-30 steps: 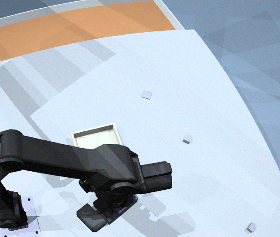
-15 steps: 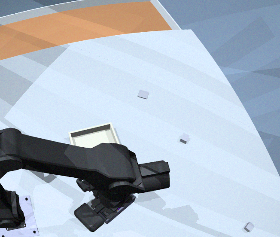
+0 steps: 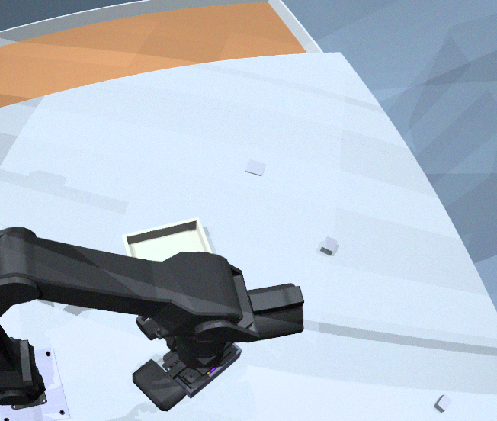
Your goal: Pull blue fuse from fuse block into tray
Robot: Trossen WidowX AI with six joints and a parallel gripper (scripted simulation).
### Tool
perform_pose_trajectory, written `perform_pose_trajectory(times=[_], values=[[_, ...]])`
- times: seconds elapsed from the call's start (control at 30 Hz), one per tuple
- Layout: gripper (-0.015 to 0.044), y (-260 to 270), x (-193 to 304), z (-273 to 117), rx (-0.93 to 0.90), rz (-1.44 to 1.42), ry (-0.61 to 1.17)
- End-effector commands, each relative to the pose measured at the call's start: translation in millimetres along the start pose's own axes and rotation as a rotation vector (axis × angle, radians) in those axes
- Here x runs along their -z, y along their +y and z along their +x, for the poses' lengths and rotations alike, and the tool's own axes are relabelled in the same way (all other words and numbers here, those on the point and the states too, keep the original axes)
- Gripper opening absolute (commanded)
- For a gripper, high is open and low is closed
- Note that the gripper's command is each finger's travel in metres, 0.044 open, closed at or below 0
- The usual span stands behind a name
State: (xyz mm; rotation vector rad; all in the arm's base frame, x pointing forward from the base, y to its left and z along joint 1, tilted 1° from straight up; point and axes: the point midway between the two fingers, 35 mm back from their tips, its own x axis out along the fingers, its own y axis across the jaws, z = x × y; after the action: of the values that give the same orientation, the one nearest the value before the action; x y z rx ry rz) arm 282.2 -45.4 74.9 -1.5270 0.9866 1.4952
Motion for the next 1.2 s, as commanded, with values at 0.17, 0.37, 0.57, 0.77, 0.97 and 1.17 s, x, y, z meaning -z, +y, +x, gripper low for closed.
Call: perform_pose_trajectory(times=[0.17, 0.37, 0.57, 0.77, 0.97, 1.17], values=[[0.0000, -0.4, 0.1, -5.1, 0.001, -0.001, 0.000], [0.0000, -0.5, 0.2, -8.1, 0.001, -0.001, 0.000], [0.0000, -0.6, 0.2, -11.0, 0.001, -0.002, -0.001], [0.0000, -0.6, 0.1, -14.0, 0.001, -0.002, -0.001], [0.0000, -0.6, 0.1, -16.9, 0.001, -0.002, -0.001], [0.0000, -0.5, 0.1, -19.9, 0.002, -0.003, -0.002]])
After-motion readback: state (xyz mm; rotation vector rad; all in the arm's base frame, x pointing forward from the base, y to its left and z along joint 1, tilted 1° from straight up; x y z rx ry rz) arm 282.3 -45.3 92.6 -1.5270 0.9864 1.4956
